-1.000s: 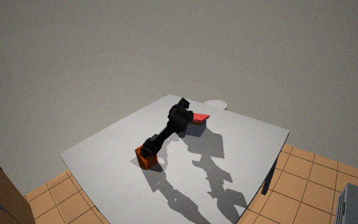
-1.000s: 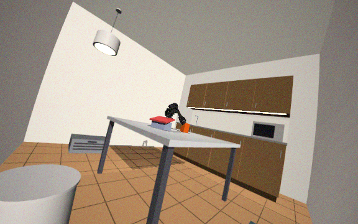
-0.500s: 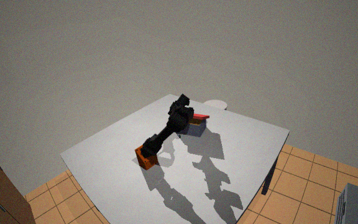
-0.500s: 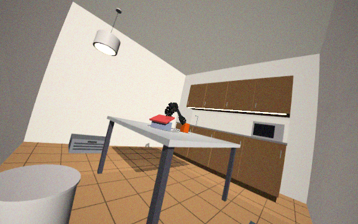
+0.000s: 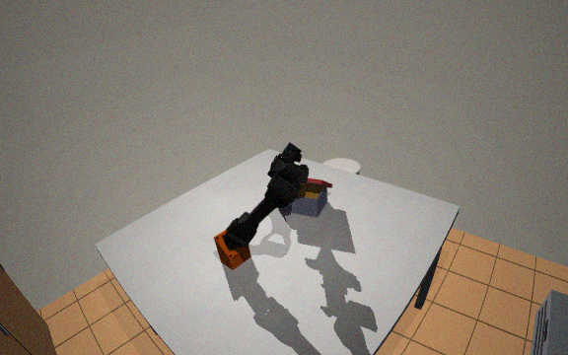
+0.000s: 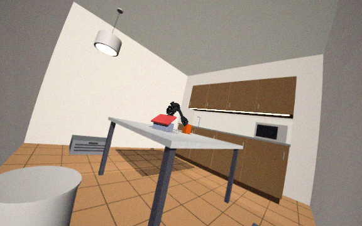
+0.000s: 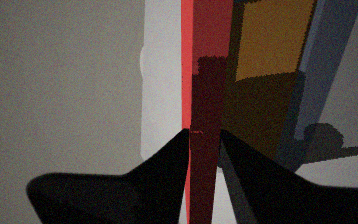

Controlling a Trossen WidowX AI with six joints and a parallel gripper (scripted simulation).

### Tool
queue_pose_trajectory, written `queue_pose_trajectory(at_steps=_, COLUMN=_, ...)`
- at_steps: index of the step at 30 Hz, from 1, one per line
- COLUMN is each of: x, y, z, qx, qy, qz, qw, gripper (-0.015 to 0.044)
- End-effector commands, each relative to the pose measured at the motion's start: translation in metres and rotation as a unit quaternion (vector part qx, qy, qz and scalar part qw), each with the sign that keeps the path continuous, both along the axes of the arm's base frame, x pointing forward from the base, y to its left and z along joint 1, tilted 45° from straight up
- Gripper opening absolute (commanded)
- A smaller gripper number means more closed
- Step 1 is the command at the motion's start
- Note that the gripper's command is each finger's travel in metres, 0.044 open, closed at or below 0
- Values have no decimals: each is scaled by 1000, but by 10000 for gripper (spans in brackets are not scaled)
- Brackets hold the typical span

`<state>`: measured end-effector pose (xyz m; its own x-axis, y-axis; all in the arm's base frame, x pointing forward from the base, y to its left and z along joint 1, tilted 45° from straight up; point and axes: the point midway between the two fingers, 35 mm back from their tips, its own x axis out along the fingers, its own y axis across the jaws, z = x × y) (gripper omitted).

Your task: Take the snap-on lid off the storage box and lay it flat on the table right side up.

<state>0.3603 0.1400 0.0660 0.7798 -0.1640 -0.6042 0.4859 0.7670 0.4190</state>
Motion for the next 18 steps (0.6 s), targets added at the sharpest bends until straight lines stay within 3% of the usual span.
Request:
queue_pose_trajectory(at_steps=1, x=4, y=9, z=5, qx=4, qy=-4, qz=2, qw=1000, gripper=0)
queue_pose_trajectory(at_steps=18, x=14, y=29, z=19, qx=4, qy=-4, qz=2, qw=1000, gripper=0)
